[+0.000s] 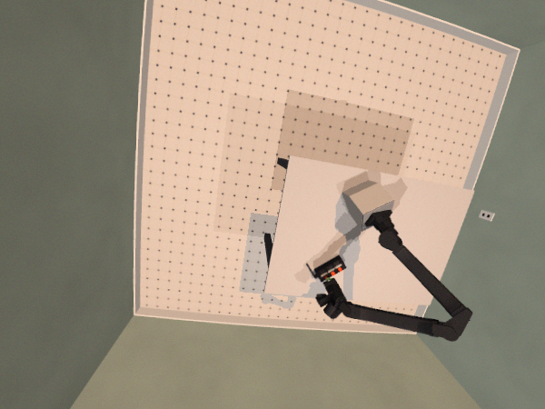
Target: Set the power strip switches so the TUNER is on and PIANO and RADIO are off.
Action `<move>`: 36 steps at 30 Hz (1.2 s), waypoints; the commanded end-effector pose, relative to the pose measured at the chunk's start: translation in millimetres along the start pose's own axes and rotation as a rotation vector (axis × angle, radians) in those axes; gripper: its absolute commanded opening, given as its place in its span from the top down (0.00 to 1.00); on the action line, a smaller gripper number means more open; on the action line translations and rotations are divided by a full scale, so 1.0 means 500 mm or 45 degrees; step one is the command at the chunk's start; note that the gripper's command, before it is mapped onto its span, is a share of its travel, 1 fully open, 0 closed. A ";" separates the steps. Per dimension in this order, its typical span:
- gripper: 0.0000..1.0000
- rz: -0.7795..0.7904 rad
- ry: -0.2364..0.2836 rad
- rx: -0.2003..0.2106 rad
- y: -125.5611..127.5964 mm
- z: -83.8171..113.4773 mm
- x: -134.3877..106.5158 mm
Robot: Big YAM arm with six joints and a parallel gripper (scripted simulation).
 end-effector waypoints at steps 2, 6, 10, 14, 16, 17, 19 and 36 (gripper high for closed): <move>1.00 -0.027 -0.022 0.002 -0.008 -0.003 0.014; 1.00 -0.017 -0.013 -0.001 -0.003 -0.010 0.008; 1.00 -0.017 -0.012 -0.001 -0.002 -0.011 0.007; 1.00 -0.017 -0.012 -0.001 -0.002 -0.011 0.007; 1.00 -0.017 -0.012 -0.001 -0.002 -0.011 0.007; 1.00 -0.017 -0.012 -0.001 -0.002 -0.011 0.007; 1.00 -0.017 -0.012 -0.001 -0.002 -0.011 0.007; 1.00 0.019 -0.071 0.026 0.018 0.087 0.031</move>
Point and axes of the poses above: the point where the finger pads meet when closed, its own z axis back along the fingers, its own y axis across the jaws, x = y × z, the point moved 9 cm from there along z, back along the fingers, and after that the axes turned 1 degree about -z, right-handed, at the moved point
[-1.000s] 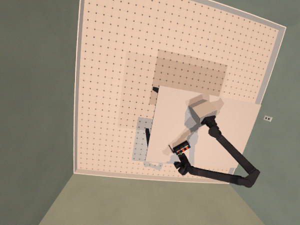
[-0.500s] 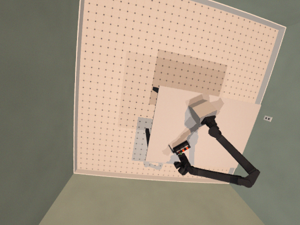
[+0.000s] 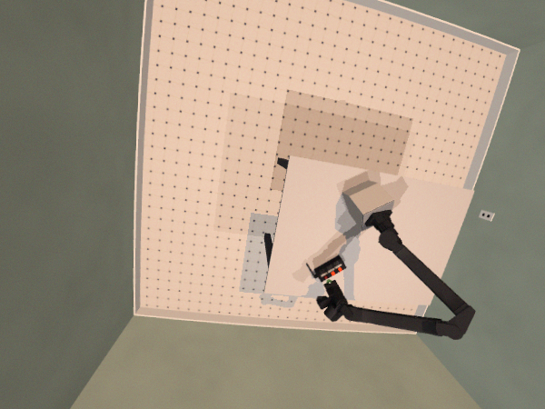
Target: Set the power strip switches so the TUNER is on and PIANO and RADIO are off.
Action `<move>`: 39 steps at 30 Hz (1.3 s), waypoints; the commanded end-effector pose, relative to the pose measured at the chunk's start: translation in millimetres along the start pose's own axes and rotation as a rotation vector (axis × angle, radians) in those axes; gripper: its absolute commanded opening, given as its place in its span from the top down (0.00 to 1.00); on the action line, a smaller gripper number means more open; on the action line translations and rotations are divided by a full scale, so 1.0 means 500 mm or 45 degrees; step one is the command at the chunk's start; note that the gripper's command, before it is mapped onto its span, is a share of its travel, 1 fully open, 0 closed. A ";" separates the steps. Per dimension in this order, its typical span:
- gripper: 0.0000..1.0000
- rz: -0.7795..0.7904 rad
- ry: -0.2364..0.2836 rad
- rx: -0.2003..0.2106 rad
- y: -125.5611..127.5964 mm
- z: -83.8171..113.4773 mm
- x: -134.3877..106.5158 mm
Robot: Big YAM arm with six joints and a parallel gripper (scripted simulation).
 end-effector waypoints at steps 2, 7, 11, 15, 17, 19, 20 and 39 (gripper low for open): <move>1.00 0.040 -0.055 0.023 0.020 0.060 0.024; 1.00 0.040 -0.055 0.022 0.020 0.081 0.023; 1.00 0.032 -0.001 0.003 0.011 0.052 0.009; 1.00 0.037 -0.010 0.006 0.013 0.057 0.009; 1.00 0.039 -0.013 0.007 0.014 0.057 0.010; 1.00 0.039 -0.013 0.007 0.014 0.057 0.010; 1.00 0.039 -0.013 0.007 0.014 0.057 0.010; 1.00 0.016 0.004 0.000 0.003 0.079 -0.183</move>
Point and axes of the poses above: the point where the finger pads meet when closed, its own z axis back along the fingers, its own y axis across the jaws, x = y × z, the point moved 9 cm from there along z, back along the fingers, and after that the axes turned 1 degree about -z, right-handed, at the moved point
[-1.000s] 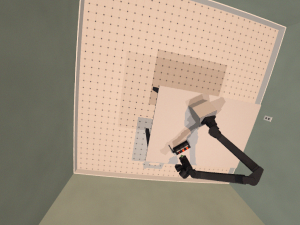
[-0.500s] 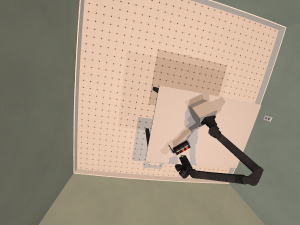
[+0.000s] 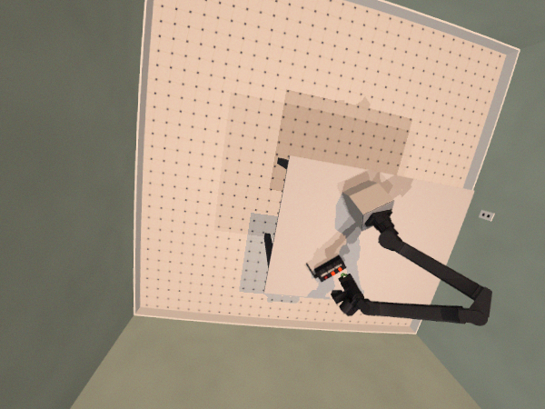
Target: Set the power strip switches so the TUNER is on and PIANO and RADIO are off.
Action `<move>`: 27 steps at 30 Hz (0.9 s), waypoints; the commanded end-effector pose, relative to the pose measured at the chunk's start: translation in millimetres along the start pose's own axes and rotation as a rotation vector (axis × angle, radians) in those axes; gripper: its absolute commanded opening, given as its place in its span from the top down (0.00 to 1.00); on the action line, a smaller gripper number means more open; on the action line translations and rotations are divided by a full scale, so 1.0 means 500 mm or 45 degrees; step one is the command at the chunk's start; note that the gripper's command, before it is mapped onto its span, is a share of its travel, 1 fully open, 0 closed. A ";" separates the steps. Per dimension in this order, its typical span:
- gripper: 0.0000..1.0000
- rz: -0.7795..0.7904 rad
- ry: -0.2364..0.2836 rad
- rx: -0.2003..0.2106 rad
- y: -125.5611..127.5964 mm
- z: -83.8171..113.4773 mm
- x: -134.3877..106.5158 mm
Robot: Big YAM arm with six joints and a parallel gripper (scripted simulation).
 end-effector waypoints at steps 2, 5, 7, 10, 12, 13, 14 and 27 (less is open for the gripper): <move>1.00 -0.013 -0.112 0.042 0.036 0.060 0.014; 1.00 -0.021 -0.100 0.036 0.030 0.045 0.022; 1.00 -0.031 -0.030 0.010 0.012 0.017 -0.014; 1.00 -0.037 -0.020 0.005 0.011 0.017 -0.016; 1.00 0.001 -0.105 0.047 0.042 0.057 0.011; 1.00 0.003 -0.108 0.049 0.042 0.057 0.011; 1.00 -0.011 -0.088 0.037 0.031 0.046 0.003; 1.00 -0.027 -0.065 0.024 0.020 0.034 -0.002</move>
Point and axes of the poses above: the point where the finger pads meet when closed, its own z axis back along the fingers, its own y axis across the jaws, x = y × z, the point moved 9 cm from there along z, back along the fingers, and after that the axes turned 1 degree about -z, right-handed, at the moved point
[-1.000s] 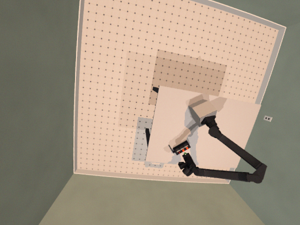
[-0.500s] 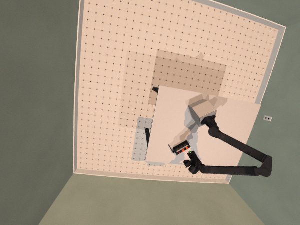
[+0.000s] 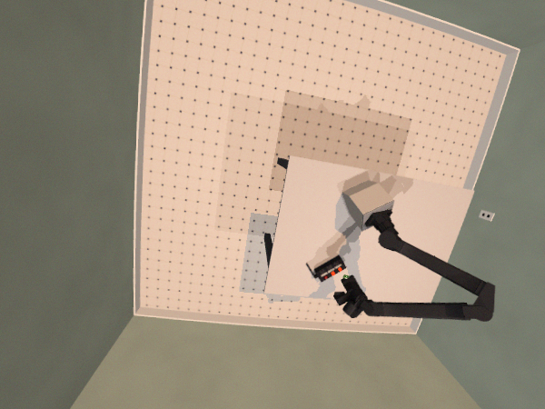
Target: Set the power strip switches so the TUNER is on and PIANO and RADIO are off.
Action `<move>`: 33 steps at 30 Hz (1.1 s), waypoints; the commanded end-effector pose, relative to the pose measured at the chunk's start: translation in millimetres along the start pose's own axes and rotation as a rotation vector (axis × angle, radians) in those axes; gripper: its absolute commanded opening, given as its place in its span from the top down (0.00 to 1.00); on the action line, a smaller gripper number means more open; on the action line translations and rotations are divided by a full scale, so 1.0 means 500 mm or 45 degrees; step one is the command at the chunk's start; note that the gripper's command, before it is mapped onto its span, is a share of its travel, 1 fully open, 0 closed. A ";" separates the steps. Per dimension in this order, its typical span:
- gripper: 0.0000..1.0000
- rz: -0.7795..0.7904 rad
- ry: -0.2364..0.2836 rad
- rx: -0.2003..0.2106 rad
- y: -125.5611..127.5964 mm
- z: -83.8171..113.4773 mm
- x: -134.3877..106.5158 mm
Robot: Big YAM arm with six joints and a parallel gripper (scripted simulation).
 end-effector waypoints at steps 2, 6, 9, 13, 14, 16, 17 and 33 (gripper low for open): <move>1.00 -0.013 -0.029 0.009 0.007 0.012 0.012; 1.00 -0.013 -0.029 0.009 0.007 0.012 0.012; 1.00 -0.012 -0.029 0.009 0.007 0.012 0.012; 1.00 -0.010 -0.026 0.008 0.007 0.007 0.011; 1.00 -0.008 -0.025 0.008 0.007 0.004 0.011; 1.00 -0.007 -0.022 0.007 0.006 0.001 0.010; 1.00 -0.007 -0.022 0.007 0.006 0.001 0.010; 1.00 0.000 -0.011 0.005 0.009 -0.028 0.006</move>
Point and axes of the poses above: the point where the finger pads meet when closed, its own z axis back along the fingers, its own y axis across the jaws, x = y × z, the point moved 9 cm from there along z, back along the fingers, and after that the axes turned 1 degree about -z, right-handed, at the moved point
